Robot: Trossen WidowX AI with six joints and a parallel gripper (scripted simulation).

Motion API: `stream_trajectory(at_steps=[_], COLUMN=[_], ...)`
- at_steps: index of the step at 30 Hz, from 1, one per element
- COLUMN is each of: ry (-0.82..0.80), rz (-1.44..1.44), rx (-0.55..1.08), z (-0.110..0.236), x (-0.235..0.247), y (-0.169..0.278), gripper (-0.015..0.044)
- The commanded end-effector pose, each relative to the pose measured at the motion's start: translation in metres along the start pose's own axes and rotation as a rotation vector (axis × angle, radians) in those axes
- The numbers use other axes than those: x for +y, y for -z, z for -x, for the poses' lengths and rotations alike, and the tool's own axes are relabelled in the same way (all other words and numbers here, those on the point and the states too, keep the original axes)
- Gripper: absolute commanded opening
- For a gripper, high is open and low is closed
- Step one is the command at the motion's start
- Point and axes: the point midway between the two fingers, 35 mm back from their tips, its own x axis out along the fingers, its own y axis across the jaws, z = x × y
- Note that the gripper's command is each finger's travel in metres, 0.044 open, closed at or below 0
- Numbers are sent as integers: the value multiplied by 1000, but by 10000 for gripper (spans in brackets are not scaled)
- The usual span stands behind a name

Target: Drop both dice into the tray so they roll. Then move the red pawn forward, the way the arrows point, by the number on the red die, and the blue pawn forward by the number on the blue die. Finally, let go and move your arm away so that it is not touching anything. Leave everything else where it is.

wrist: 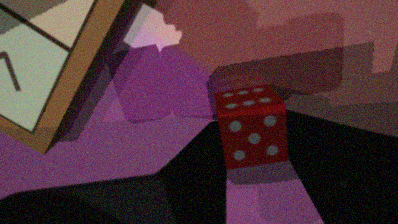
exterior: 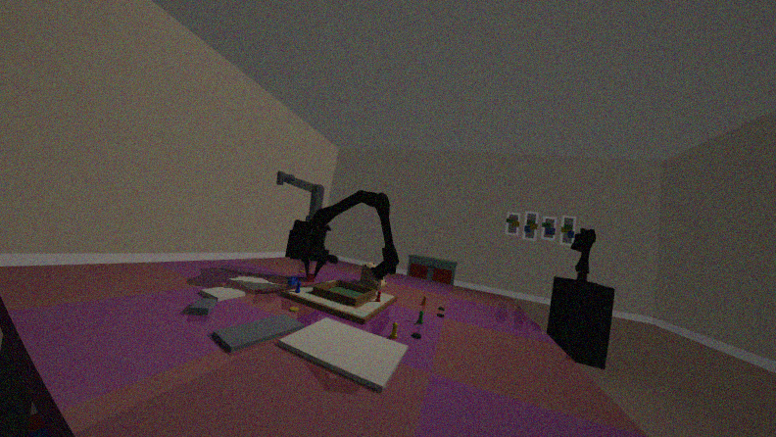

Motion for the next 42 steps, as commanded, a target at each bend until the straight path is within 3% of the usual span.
stream_trajectory(at_steps=[1,18,24,42], ry=[-6,-6,-5,7], rz=[-8,-10,-29,-545], rx=[-7,-5,-4,4], z=[7,119,120,118], x=[0,8,8,15], y=[-1,-1,-3,-53], gripper=[0,0,0,0])
